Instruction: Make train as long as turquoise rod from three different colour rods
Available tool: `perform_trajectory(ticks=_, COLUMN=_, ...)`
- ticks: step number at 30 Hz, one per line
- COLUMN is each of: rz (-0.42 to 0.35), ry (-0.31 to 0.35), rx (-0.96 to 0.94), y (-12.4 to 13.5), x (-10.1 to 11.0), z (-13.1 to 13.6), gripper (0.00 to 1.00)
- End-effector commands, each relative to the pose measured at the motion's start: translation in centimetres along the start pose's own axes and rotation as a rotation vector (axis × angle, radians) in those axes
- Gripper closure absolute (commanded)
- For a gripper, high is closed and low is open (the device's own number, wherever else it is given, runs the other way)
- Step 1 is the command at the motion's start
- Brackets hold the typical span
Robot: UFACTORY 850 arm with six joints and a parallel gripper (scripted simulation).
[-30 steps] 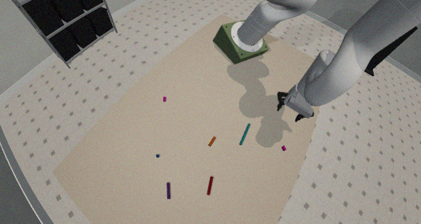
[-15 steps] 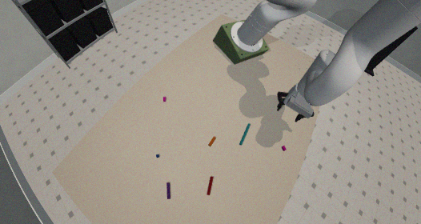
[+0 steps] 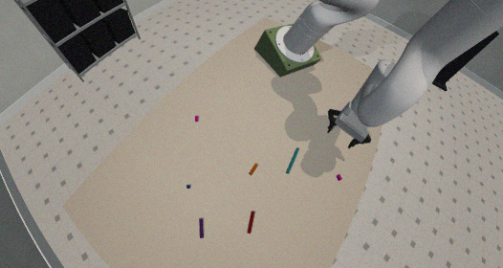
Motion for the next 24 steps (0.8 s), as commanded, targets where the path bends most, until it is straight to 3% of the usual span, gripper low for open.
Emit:
perform_trajectory(ticks=1, rz=-0.006, ry=0.000, rx=-0.167, y=-1.9, x=-0.2, z=1.6, gripper=0.00)
perform_trajectory(ticks=17, rz=-0.009, ry=0.002, rx=-0.644, y=-6.1, x=-0.3, z=7.0, gripper=0.00)
perform_trajectory(ticks=24, rz=-0.009, ry=0.002, rx=-0.668, y=-6.3, x=-0.3, z=7.3, gripper=0.00)
Point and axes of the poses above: the point where the finger pads meet when closed, its own x axis back along the fingers, its own z axis across the jaws, y = z × x, the point moved 7 cm from there along x, back along the fingers, and after that the axes turned 9 degrees about x, right-handed, at the moved point
